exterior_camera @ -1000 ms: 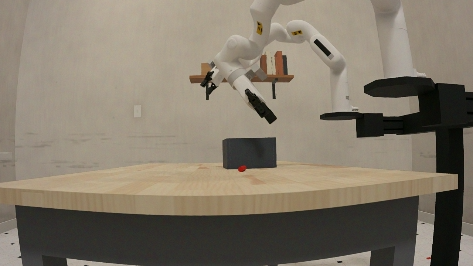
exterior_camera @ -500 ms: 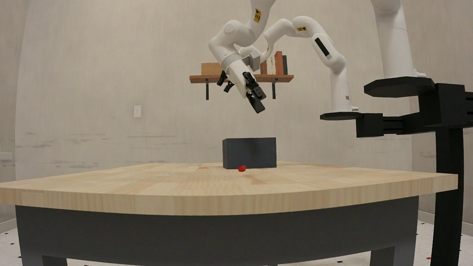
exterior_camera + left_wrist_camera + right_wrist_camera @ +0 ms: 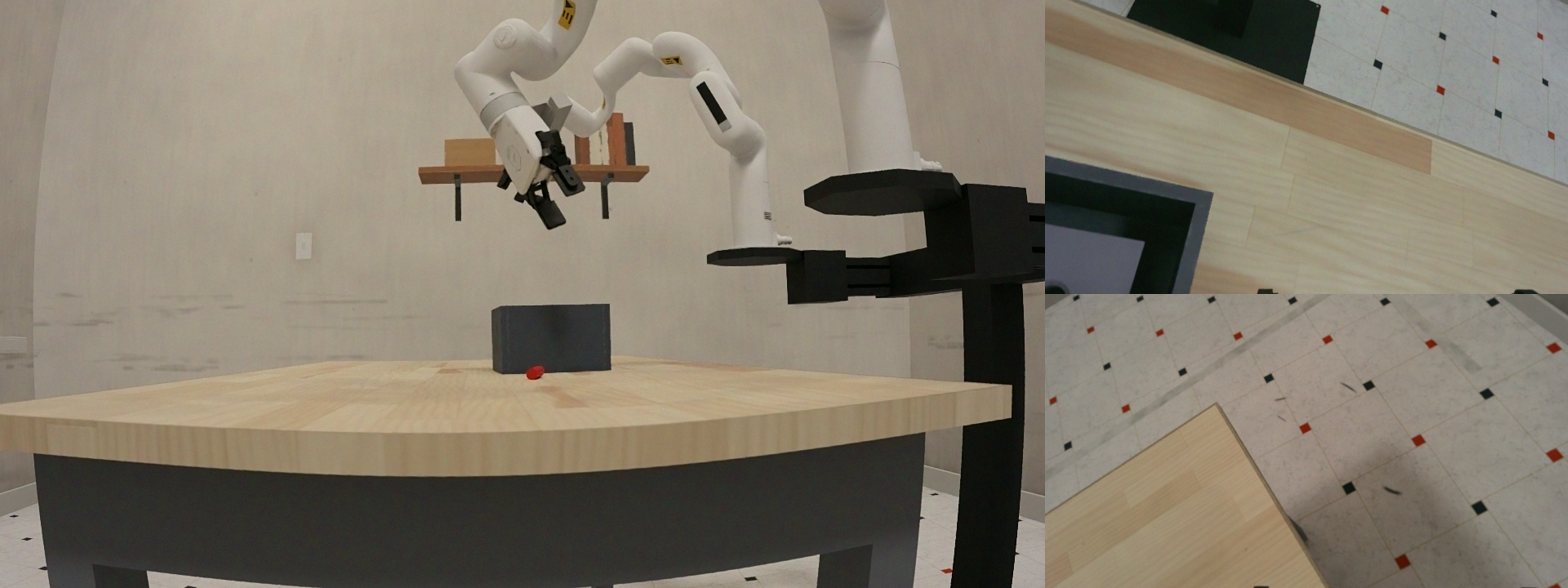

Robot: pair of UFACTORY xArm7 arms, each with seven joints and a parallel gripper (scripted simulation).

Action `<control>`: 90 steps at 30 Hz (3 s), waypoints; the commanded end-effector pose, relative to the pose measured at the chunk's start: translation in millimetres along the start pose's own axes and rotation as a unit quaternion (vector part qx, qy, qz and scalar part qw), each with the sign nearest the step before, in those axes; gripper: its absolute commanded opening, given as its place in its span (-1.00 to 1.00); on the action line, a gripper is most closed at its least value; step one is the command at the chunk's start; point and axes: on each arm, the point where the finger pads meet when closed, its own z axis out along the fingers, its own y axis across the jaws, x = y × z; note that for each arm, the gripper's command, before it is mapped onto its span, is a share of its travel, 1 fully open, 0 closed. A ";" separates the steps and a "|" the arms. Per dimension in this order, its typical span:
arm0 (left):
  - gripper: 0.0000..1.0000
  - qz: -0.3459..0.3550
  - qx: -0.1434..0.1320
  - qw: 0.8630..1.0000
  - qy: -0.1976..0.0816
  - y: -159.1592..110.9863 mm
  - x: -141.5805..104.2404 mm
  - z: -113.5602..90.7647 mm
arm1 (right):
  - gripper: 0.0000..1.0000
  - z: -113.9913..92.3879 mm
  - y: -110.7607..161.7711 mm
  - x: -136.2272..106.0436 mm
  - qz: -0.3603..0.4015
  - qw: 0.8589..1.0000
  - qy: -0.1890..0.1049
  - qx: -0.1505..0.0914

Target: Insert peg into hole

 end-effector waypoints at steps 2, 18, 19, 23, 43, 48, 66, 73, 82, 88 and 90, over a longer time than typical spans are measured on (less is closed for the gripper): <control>1.00 -0.059 0.013 0.998 -0.008 10.5 -4.7 -14.5 | 1.00 -14.8 18.1 -6.2 0.014 1.000 -0.003 -0.012; 1.00 -0.205 0.042 0.978 -0.014 39.6 -13.0 -41.6 | 1.00 -47.5 63.9 -33.0 0.056 0.997 -0.020 -0.040; 1.00 -0.215 0.044 0.976 -0.014 41.6 -13.5 -43.3 | 1.00 -49.9 67.1 -35.1 0.059 0.997 -0.021 -0.042; 1.00 -0.252 0.052 0.966 -0.014 49.6 -15.3 -49.9 | 1.00 -58.5 78.3 -43.1 0.071 0.996 -0.026 -0.050; 1.00 -0.426 0.089 0.900 -0.010 89.0 -21.7 -78.8 | 1.00 -100.8 128.3 -86.7 0.130 0.987 -0.047 -0.084; 1.00 -0.468 0.098 0.878 -0.007 99.2 -22.7 -85.3 | 1.00 -111.8 140.0 -99.3 0.146 0.984 -0.053 -0.093; 1.00 -0.603 0.128 0.787 0.007 135.0 -24.5 -105.9 | 1.00 -149.3 175.3 -146.1 0.203 0.969 -0.071 -0.122; 1.00 -0.652 0.139 0.745 0.014 149.2 -24.4 -113.0 | 1.00 -164.0 187.1 -166.0 0.227 0.962 -0.078 -0.133; 1.00 -0.711 0.153 0.686 0.026 167.9 -23.6 -121.6 | 1.00 -182.9 200.7 -193.2 0.258 0.951 -0.088 -0.147; 1.00 -0.745 0.161 0.647 0.033 179.3 -22.8 -126.4 | 1.00 -194.5 208.1 -210.8 0.278 0.943 -0.094 -0.155; 1.00 -0.757 0.164 0.632 0.036 183.4 -22.5 -128.1 | 1.00 -198.7 210.5 -217.2 0.285 0.940 -0.096 -0.158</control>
